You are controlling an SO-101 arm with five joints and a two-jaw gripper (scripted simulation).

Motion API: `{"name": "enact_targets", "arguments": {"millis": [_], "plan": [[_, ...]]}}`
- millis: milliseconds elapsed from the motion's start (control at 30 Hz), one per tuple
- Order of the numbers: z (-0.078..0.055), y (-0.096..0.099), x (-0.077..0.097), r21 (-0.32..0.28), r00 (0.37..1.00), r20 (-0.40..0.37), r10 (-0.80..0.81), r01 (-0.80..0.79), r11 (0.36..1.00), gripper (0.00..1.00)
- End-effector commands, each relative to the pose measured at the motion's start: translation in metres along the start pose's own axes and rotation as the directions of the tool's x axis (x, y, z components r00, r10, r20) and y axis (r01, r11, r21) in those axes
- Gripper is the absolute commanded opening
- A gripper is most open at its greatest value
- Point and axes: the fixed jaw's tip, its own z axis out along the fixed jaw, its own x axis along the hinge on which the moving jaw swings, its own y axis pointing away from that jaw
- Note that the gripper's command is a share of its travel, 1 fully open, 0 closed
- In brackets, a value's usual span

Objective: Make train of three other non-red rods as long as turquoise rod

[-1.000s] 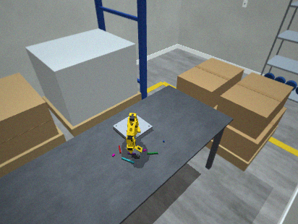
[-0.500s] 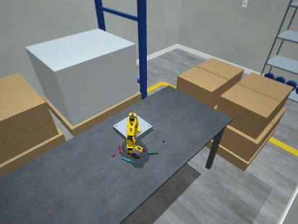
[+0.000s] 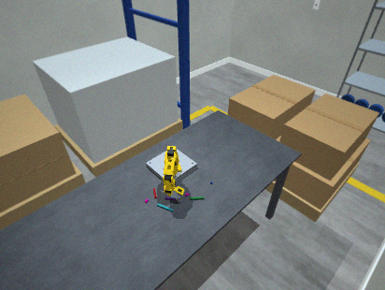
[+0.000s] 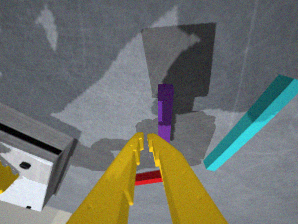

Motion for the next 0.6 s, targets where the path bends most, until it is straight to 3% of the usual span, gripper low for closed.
{"name": "enact_targets", "arguments": {"millis": [0, 567], "plan": [[-0.0093, -0.0034, 0.0007, 0.020, 1.000, 0.003, 0.016, -0.016, 1.000, 0.00], [-0.0126, -0.0034, 0.0007, 0.020, 1.000, 0.003, 0.016, -0.016, 1.000, 0.00]]}}
